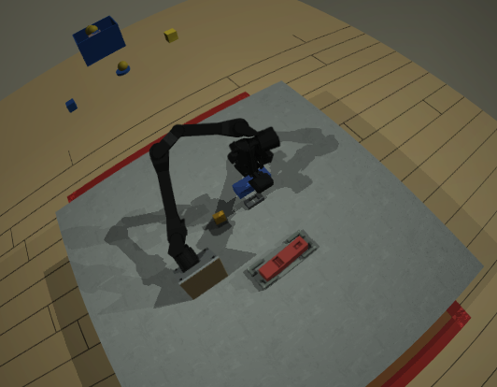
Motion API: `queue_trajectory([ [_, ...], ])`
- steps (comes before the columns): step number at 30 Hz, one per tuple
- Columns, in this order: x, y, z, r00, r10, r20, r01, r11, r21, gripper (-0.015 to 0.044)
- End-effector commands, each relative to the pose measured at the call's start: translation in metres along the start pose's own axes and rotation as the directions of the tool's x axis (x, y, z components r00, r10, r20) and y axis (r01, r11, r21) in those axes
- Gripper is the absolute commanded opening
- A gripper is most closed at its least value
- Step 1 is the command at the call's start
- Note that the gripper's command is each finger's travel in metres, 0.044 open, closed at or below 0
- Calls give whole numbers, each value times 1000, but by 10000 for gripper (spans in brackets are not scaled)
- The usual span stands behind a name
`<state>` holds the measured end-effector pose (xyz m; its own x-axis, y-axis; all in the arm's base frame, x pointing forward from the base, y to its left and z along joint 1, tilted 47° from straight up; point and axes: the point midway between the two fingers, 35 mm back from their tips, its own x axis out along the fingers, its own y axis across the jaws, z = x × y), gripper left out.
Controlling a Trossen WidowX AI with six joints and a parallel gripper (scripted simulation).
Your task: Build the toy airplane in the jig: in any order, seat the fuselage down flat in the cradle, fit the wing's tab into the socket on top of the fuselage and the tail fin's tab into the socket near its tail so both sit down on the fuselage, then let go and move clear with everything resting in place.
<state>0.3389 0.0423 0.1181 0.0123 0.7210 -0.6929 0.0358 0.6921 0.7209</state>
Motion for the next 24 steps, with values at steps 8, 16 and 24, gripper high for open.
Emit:
queue_trajectory([
  [8, -36, 1, -4, 1000, 2, 0, -2, 1000, -6, 0],
  [16, -37, -14, -3, 1000, -3, 2, 3, 998, 65, 0],
  [24, -35, -40, -2, 1000, -12, 5, 11, 981, 192, 0],
])
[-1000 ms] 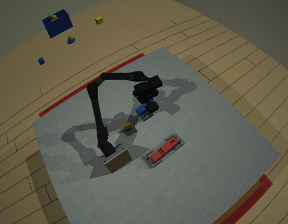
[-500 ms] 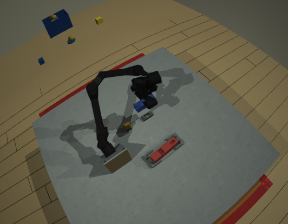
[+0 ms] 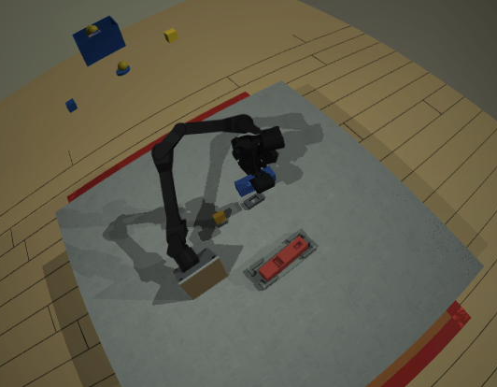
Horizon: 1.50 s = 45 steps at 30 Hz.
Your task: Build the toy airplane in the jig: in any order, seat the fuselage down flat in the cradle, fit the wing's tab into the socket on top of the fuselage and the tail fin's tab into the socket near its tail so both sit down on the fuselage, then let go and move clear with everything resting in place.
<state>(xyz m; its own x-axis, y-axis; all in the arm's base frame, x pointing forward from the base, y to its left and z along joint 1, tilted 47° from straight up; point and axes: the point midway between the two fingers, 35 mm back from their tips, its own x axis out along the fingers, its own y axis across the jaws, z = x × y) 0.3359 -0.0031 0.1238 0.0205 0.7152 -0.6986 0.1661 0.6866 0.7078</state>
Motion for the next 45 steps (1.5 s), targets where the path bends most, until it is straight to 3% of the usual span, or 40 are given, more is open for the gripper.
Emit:
queue_trajectory([
  [1, 2, -16, 1, 1000, -6, -2, 6, 997, 78, 0],
  [23, 9, -88, 3, 1000, -23, 2, 19, 907, 422, 0],
  [45, 20, -158, -11, 1000, -26, 0, 18, 693, 720, 0],
])
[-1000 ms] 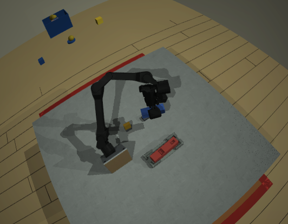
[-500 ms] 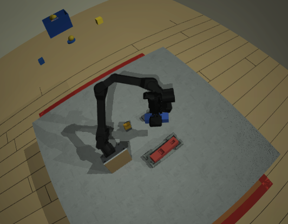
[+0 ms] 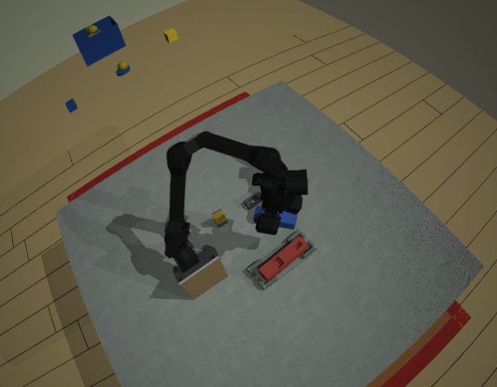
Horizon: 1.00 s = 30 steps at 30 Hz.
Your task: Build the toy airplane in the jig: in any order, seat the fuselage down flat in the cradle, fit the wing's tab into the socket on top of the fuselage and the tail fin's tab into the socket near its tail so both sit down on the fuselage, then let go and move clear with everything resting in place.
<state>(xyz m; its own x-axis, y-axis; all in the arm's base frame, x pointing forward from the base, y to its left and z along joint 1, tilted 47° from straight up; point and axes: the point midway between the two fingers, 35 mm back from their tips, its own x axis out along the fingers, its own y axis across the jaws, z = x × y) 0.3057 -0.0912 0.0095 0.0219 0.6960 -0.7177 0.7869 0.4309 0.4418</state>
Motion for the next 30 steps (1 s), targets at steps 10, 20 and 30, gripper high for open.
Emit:
queue_trajectory([
  [10, 11, -41, 16, 1000, -2, -9, 4, 973, 233, 0],
  [20, 20, -72, 25, 1000, 1, -16, 5, 917, 399, 0],
  [30, 30, -102, 30, 1000, 7, -25, 8, 834, 552, 0],
])
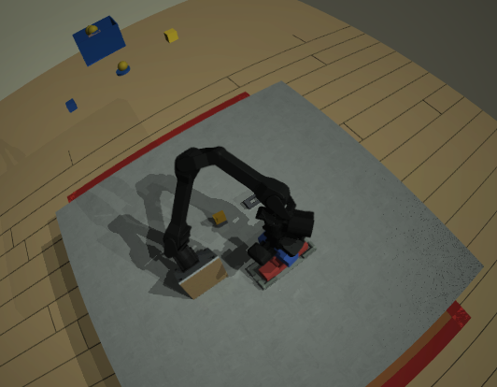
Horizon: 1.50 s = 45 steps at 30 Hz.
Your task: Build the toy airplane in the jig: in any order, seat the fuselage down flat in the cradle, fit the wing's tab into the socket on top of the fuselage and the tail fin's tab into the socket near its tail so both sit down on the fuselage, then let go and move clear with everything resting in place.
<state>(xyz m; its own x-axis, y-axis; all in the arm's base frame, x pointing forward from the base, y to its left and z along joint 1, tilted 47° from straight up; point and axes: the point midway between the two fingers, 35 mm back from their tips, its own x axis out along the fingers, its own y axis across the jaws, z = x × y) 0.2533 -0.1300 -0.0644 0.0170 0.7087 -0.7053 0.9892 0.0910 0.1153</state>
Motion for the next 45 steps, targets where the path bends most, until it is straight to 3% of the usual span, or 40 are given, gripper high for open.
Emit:
queue_trajectory([
  [1, 6, -12, 8, 1000, -4, -8, 5, 997, 81, 0],
  [3, 7, -14, 9, 1000, -4, -9, 5, 996, 92, 0],
  [11, 7, -14, 9, 1000, -4, -9, 5, 996, 92, 197],
  [27, 8, -14, 9, 1000, -4, -9, 5, 996, 92, 197],
  [45, 37, -14, 9, 1000, -3, -10, 4, 996, 92, 197],
])
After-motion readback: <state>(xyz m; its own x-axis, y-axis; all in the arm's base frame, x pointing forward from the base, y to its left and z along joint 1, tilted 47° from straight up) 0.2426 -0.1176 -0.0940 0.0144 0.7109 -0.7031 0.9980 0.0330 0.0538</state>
